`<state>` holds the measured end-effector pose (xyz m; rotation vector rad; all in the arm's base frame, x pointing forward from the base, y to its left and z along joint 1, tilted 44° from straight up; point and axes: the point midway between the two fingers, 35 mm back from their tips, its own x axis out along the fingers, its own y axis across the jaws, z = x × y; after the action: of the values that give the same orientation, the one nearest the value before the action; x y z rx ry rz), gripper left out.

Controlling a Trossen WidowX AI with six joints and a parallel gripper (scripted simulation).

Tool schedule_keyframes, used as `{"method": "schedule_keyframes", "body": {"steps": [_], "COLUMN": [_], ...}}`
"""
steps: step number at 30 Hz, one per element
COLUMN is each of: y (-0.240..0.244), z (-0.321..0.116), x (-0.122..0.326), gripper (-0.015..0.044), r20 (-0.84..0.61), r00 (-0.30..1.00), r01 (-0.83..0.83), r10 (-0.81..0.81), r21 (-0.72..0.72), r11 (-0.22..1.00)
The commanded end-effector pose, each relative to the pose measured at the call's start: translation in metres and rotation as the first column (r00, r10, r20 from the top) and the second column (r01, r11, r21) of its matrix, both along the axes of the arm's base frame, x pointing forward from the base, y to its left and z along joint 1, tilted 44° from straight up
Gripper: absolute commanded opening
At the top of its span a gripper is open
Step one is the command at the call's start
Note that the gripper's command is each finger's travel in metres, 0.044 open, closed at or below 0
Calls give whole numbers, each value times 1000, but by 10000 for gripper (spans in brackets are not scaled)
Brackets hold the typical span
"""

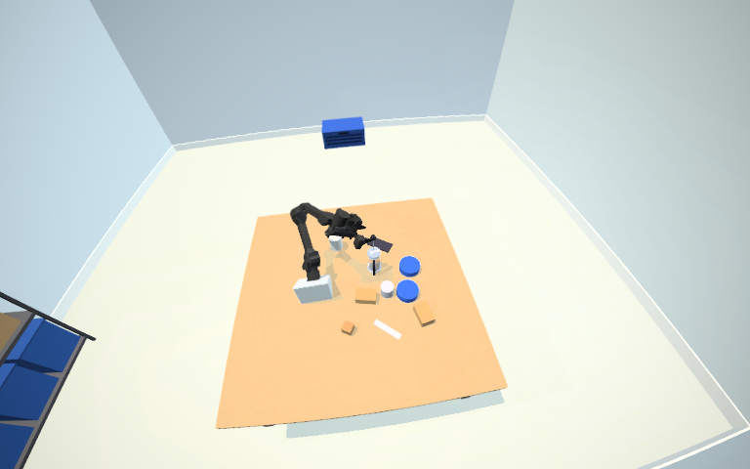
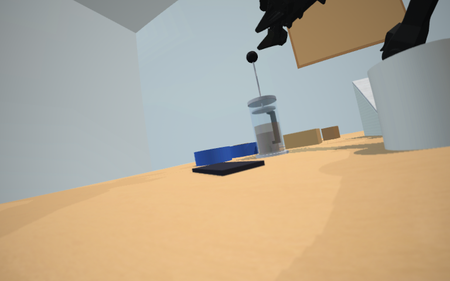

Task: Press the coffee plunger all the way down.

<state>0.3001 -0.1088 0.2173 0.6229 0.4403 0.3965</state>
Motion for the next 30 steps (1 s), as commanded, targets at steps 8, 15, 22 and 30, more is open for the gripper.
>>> {"method": "schedule_keyframes", "body": {"steps": [8,15,22,30], "y": [20,25,31,39], "z": [-16,-19,-22,-24], "x": [-4,5,15,25], "gripper": [440,440,440,440], "r20": [13,10,11,17], "r00": [999,999,999,999], "r01": [-32,-34,-34,-33], "r10": [32,33,33,32], "r21": [53,50,50,53], "r11": [998,998,998,998]}}
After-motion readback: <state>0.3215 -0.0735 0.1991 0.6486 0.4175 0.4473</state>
